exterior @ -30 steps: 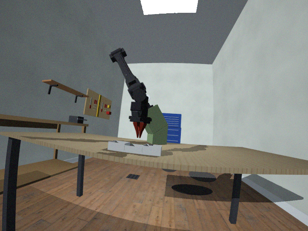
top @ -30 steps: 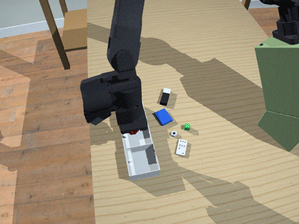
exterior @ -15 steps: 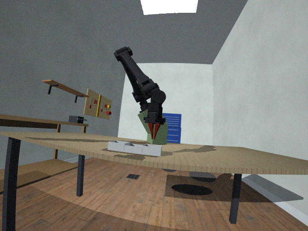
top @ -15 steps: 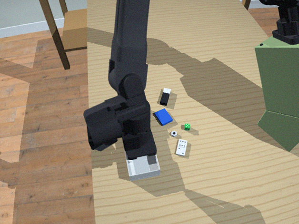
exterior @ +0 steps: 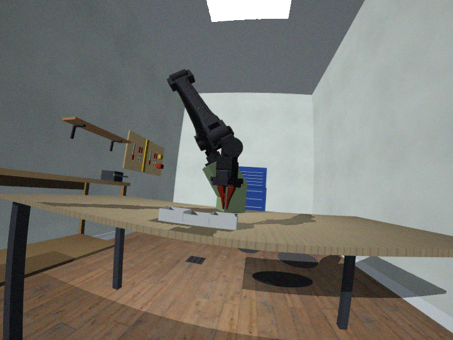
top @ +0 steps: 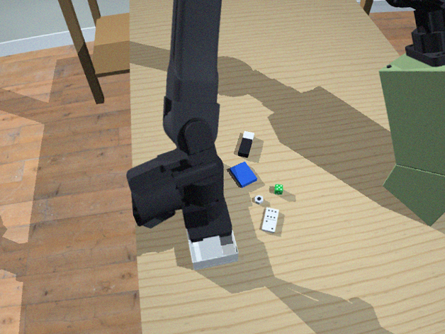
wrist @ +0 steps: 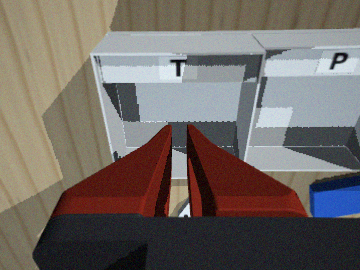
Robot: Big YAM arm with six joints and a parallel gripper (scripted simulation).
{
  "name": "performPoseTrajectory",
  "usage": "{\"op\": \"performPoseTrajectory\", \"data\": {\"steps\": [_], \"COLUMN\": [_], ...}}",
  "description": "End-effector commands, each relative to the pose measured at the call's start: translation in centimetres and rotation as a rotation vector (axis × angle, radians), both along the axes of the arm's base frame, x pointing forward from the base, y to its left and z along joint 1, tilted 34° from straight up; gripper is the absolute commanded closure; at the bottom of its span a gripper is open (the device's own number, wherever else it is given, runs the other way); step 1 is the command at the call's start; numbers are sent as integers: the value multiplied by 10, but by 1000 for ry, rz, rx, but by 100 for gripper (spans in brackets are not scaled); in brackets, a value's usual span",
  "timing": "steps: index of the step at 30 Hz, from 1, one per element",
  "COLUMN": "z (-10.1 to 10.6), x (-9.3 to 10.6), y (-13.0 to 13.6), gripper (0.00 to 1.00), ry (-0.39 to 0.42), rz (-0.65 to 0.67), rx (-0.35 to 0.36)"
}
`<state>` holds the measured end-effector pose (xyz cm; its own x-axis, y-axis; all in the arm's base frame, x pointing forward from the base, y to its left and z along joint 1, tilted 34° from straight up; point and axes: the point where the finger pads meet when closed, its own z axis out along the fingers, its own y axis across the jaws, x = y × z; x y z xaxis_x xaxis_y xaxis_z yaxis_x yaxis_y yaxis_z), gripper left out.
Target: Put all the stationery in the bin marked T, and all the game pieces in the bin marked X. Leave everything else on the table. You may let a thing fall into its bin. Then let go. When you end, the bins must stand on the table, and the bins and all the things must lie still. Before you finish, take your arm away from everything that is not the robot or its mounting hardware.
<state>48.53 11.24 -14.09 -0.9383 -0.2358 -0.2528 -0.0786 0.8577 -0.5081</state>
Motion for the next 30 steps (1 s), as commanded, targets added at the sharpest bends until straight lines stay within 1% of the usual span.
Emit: {"op": "performPoseTrajectory", "data": {"steps": [1,7,9,10,12,15,16,17,30], "z": [-9,-22,-22,-27,-29,-33,-35,-26,-26], "x": [12,18,18,10,20,22,18,17,17], "y": [-4,-12,-12,1,-16,-18,-20,-10,-10], "gripper": [92,92,92,92,92,92,92,92,92], "ry": [-10,-11,-11,-1,-11,-11,-3,-12,-12], "rz": [3,3,3,36,3,2,2,11,11], "rx": [4,4,4,0,4,3,0,4,4]}}
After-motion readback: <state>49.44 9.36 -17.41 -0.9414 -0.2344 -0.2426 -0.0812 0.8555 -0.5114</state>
